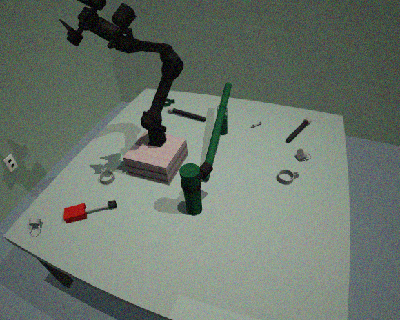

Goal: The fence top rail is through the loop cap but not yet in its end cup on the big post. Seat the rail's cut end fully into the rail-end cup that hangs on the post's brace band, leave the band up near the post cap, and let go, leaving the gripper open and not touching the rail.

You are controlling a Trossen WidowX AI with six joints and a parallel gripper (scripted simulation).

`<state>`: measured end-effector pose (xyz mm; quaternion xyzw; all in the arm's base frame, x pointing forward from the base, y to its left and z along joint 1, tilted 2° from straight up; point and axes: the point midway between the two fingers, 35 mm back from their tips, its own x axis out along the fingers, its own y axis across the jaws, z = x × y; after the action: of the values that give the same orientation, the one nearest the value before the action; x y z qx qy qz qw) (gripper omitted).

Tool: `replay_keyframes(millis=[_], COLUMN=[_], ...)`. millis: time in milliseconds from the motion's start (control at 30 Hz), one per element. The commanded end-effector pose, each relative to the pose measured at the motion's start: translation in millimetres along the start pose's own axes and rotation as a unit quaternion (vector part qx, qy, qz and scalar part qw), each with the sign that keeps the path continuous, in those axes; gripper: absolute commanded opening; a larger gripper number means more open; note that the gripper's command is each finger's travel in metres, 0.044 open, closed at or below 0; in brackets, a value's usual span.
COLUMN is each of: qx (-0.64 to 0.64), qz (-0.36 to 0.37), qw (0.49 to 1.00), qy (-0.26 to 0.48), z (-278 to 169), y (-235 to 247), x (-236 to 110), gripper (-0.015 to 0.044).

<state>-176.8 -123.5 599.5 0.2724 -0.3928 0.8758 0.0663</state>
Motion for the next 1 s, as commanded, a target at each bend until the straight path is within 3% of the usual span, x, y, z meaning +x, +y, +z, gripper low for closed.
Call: replay_keyframes(millis=[0, 200, 433, 700, 967], qx=[0.055, 0.137, 0.196, 0.21, 0.167], qz=[0.106, 0.247, 0.416, 0.592, 0.745], qw=[0.989, 0.939, 0.836, 0.669, 0.475], qy=[-0.092, -0.195, -0.301, -0.399, -0.438], z=[39.9, 86.6, 126.8, 135.7, 94.0], y=[48.1, 91.5, 125.0, 130.2, 111.8], x=[-27.1, -86.3, -183.0, -315.0, -438.2], gripper=[0.044, 0.044, 0.044, 0.044, 0.044])
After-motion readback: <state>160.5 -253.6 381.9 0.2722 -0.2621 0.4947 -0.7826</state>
